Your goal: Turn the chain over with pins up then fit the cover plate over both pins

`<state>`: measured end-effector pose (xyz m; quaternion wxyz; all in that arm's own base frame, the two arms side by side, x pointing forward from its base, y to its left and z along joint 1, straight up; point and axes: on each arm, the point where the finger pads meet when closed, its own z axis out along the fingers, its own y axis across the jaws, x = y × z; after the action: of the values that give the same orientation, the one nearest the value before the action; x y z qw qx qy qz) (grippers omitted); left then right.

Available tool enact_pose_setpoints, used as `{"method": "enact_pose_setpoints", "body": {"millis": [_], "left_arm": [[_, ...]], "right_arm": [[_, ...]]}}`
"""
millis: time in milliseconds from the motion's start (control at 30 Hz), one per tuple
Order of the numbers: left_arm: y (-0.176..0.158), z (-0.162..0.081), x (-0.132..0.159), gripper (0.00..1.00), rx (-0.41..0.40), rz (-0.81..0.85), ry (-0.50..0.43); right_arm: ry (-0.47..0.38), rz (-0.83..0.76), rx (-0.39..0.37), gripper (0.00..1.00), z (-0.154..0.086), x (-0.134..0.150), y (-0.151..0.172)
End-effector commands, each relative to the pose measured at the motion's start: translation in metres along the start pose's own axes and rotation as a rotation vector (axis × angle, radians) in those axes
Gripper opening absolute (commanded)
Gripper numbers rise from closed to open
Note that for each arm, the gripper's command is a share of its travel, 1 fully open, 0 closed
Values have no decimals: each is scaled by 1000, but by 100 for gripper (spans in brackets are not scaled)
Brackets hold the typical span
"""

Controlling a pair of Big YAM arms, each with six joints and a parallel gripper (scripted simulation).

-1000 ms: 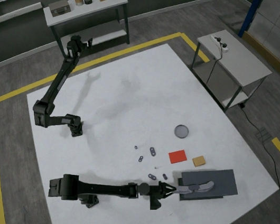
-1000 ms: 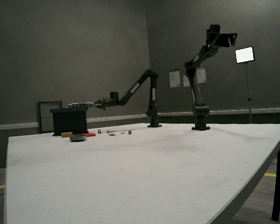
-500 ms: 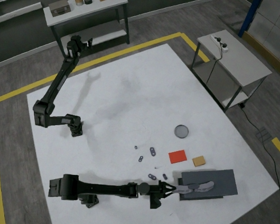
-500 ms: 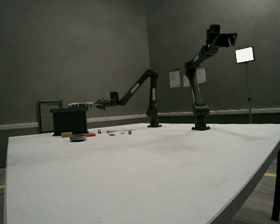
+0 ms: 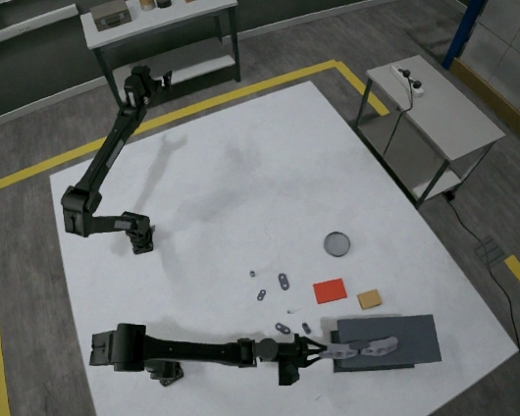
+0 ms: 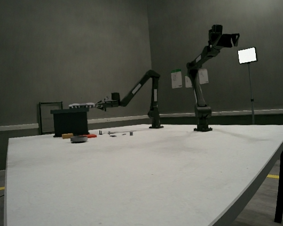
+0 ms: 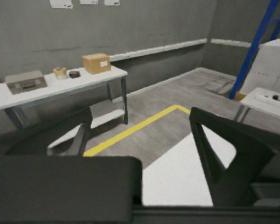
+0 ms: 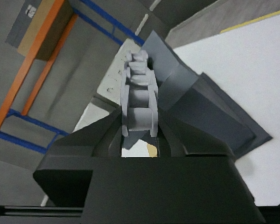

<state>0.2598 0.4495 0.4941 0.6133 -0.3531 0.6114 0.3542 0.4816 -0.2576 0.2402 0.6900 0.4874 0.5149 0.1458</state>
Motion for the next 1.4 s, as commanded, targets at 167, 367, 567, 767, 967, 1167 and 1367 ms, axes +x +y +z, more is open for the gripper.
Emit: {"method": "enact_pose_setpoints", "body": {"millis": [167,367,567,767,967,1167,1367], "left_arm": [[-5,1,-42,100,8,-2,-71],[-5,1,-42,100,8,-2,-71],[-5,1,-42,100,8,-2,-71],[-5,1,-42,100,8,-2,-71],[-5,1,-42,100,8,-2,-71],[-5,1,-42,100,8,-2,-71],[-5,1,-42,100,8,-2,-71]], "right_arm": [[-33,-60,-66,19,11,-16,39],[-35,-102,-65,19,12,-15,40],[-36,-133,-65,19,12,-15,41],[-42,-175,-70,19,12,-15,43],[-50,-217,-76,19,12,-16,46],[-50,-247,-64,19,14,-16,38],[-57,-279,-79,19,14,-13,45]]}}
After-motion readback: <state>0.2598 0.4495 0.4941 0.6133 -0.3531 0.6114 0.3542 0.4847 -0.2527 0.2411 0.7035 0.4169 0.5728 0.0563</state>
